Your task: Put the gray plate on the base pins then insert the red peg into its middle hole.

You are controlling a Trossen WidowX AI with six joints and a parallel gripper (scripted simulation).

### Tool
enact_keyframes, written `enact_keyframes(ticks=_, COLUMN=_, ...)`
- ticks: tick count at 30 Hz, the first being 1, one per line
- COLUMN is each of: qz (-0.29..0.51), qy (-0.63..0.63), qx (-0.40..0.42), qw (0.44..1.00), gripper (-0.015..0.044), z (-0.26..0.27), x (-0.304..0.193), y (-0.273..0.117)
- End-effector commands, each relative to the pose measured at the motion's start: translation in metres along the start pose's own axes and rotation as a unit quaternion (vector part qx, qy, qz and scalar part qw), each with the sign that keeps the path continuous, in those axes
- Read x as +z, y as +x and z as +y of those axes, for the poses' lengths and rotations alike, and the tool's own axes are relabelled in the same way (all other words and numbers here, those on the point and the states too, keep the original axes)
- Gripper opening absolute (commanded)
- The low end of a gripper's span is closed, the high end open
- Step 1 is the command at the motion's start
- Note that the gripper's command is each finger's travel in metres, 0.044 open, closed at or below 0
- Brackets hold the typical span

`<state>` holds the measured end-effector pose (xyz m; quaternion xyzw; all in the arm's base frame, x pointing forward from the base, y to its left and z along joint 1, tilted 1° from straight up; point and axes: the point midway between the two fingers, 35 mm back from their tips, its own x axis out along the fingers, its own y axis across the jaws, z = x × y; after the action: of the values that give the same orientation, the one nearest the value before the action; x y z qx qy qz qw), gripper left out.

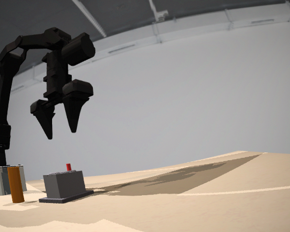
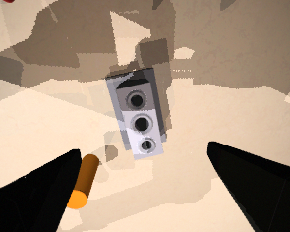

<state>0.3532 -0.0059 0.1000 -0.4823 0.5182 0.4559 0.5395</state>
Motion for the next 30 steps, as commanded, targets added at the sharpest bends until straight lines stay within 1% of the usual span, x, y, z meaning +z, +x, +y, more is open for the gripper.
enact_keyframes(ticks=1, qz=-0.001, qy=0.122, qx=0.001, qw=0.993, gripper=0.0440, z=0.014, x=0.023, y=-0.003)
enact_keyframes(ticks=4, qz=-0.001, qy=0.239, qx=0.002, qw=0.971, gripper=0.0440, z=0.026, x=0.041, y=-0.004)
enact_keyframes(ticks=7, qz=-0.002, qy=0.353, qx=0.003, qw=0.936, gripper=0.0440, z=0.040, x=0.058, y=-0.004)
enact_keyframes(ticks=10, qz=-0.002, qy=0.462, qx=0.004, qw=0.887, gripper=0.0440, z=0.054, x=0.073, y=-0.005)
enact_keyframes(ticks=14, qz=-0.001, qy=0.596, qx=0.006, qw=0.803, gripper=0.0440, z=0.074, x=0.092, y=-0.005)
enact_keyframes(ticks=25, qz=0.001, qy=0.779, qx=0.009, qw=0.627, gripper=0.0440, z=0.111, x=0.120, y=-0.004)
enact_keyframes(ticks=30, qz=0.002, qy=0.848, qx=0.009, qw=0.529, gripper=0.0440, z=0.126, x=0.129, y=-0.003)
